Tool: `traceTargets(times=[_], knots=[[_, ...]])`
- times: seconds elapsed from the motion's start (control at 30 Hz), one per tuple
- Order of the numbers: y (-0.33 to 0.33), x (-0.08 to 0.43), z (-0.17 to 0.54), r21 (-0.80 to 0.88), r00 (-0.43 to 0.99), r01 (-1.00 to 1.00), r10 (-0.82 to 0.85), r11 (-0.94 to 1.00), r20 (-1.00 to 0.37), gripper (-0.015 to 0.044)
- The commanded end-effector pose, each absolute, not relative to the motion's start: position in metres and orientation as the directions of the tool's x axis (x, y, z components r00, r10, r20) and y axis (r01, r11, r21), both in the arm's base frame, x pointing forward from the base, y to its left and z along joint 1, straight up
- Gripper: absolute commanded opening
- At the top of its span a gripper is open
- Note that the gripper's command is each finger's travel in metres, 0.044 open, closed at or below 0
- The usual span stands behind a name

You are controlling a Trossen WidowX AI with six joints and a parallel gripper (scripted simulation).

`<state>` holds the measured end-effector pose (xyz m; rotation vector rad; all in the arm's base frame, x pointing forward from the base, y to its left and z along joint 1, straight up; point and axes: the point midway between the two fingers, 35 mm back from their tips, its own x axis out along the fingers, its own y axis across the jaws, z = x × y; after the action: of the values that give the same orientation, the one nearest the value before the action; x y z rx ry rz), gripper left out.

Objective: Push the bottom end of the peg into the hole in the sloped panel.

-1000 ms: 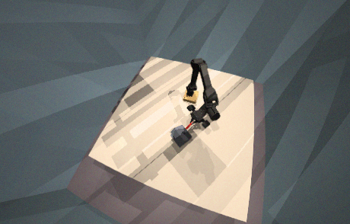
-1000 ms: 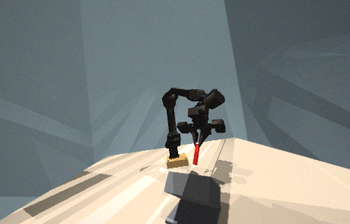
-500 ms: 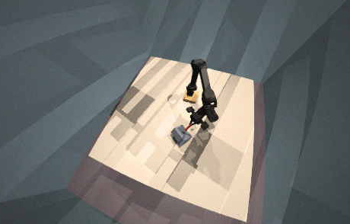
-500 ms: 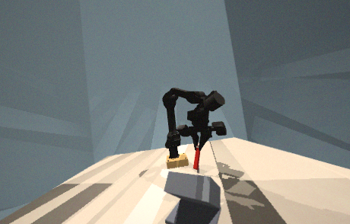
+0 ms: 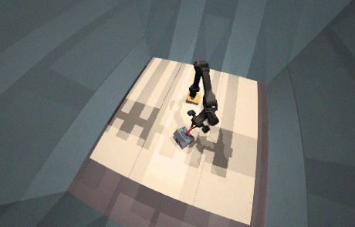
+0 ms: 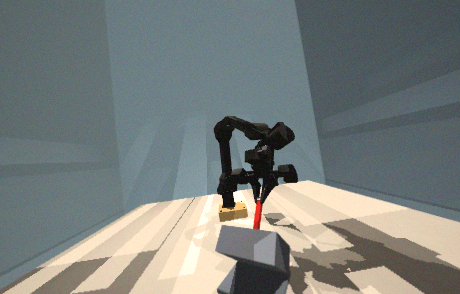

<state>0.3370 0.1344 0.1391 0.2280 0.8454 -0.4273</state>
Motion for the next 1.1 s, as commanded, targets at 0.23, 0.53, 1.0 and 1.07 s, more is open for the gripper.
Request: traceTargets(times=[0.23, 0.53, 1.0, 1.07], knots=[[0.1340, 0.3378, 0.1381, 0.027, 0.586, 0.452, -0.274, 0.892, -0.763, 0.0000], [0.1338, 0.3382, 0.1372, 0.027, 0.586, 0.452, -0.274, 0.892, -0.763, 0.0000], [0.1322, 0.3423, 0.1305, 0.027, 0.586, 0.452, -0.274, 0.892, -0.763, 0.0000], [0.1320, 0.3430, 0.1295, 0.027, 0.586, 0.452, -0.274, 0.892, -0.762, 0.0000]])
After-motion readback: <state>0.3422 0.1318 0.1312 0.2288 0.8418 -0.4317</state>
